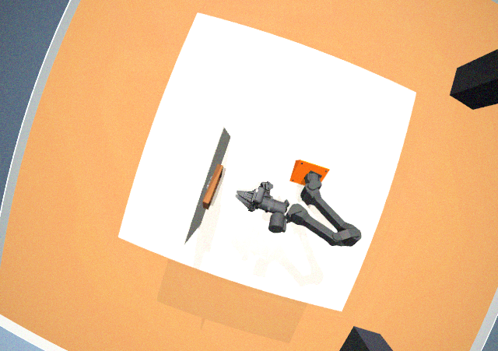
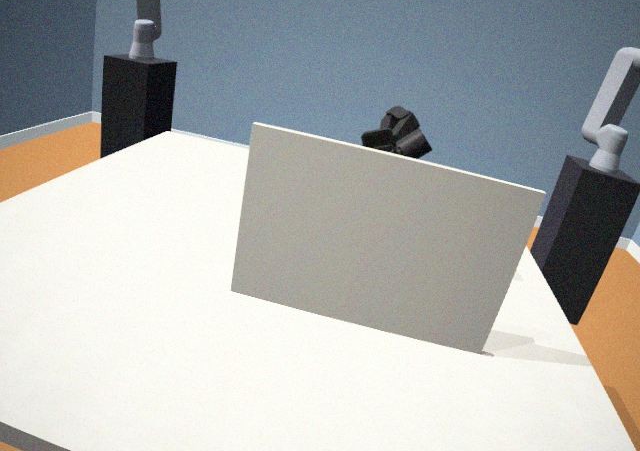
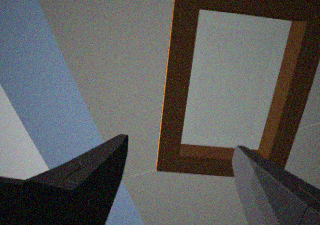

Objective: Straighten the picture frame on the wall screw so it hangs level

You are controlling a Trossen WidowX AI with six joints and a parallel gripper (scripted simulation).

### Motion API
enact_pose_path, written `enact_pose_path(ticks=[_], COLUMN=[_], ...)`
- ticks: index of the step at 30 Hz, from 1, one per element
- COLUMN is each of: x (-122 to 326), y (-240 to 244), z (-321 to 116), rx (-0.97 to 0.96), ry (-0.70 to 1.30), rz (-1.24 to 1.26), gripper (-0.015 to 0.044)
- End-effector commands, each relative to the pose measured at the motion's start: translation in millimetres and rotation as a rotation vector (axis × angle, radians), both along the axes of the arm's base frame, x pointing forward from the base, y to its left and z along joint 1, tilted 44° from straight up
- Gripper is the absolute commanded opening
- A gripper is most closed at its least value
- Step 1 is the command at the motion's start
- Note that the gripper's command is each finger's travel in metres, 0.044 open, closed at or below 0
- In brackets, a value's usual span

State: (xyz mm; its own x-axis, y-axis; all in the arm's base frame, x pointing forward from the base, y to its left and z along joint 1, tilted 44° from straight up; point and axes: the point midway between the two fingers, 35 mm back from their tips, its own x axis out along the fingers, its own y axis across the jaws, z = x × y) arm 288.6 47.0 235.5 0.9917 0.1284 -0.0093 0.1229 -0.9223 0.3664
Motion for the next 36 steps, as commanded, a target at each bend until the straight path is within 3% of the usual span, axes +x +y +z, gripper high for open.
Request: enact_pose_path(ticks=[1,6,36], x=[27,61,75], y=[4,8,10], z=[3,-3,-2], rx=[0.005,0.005,0.005], ry=[0.000,-0.002,-0.003], rz=[0.001,0.001,0.001], gripper=[0.0260,0.0260,0.0260])
